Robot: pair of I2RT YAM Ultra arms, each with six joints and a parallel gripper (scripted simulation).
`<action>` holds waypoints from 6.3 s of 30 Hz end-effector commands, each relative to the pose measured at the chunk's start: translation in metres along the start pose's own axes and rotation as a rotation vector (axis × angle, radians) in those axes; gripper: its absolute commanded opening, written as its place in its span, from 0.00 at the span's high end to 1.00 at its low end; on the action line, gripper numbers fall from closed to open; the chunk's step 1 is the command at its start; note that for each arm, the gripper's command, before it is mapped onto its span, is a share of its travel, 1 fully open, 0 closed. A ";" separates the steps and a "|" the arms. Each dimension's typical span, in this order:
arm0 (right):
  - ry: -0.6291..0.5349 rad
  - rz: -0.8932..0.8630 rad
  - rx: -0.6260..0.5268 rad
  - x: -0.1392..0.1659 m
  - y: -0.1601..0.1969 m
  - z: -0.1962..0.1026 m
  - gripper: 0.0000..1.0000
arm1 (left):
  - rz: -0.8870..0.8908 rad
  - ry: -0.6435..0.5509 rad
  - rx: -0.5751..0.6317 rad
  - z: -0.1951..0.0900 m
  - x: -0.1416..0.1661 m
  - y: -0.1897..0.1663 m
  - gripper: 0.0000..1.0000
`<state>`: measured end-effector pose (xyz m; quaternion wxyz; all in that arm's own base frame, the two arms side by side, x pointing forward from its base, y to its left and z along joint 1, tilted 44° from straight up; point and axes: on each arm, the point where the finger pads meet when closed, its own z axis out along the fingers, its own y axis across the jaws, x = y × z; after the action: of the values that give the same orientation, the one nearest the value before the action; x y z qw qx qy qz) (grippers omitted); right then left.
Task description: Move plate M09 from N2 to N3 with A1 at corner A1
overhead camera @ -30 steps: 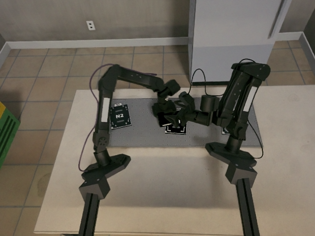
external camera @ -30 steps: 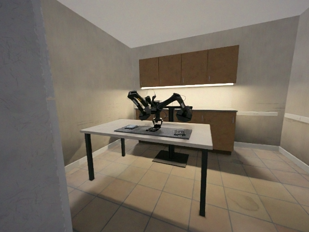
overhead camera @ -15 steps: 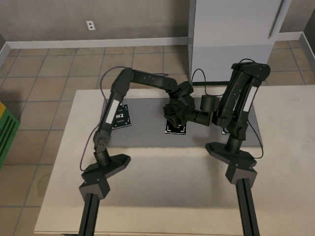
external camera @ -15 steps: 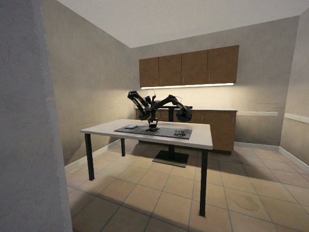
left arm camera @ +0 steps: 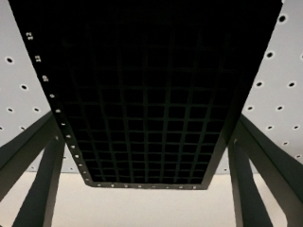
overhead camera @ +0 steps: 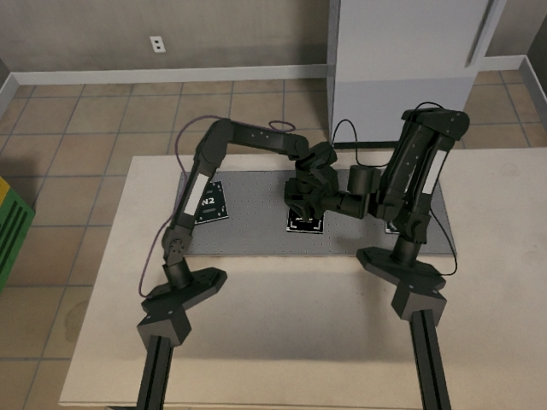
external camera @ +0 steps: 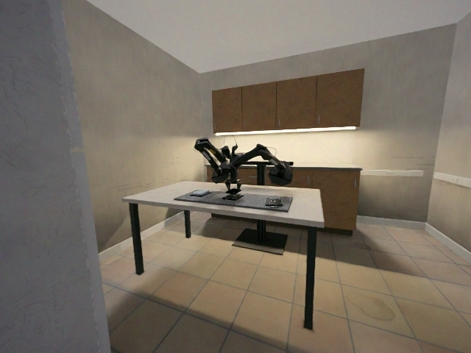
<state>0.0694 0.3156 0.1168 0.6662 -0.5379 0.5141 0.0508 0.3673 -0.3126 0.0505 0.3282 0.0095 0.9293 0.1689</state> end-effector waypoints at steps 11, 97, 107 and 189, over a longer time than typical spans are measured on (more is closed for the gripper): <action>0.000 -0.019 -0.014 0.003 0.005 -0.002 0.00 | 0.040 -0.023 0.004 0.003 -0.002 -0.012 0.20; 0.000 -0.019 -0.014 0.003 0.005 -0.002 0.00 | 0.043 0.004 0.007 0.019 -0.009 -0.008 0.20; 0.000 -0.019 -0.014 0.003 0.005 -0.002 0.00 | 0.043 0.001 0.005 0.011 -0.009 -0.008 0.20; 0.000 -0.019 -0.014 0.003 0.005 -0.002 0.00 | 0.044 0.038 0.015 0.025 -0.008 -0.010 0.20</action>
<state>0.0694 0.3156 0.1168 0.6662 -0.5379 0.5141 0.0508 0.3942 -0.3080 0.0340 0.3097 0.0236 0.9350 0.1713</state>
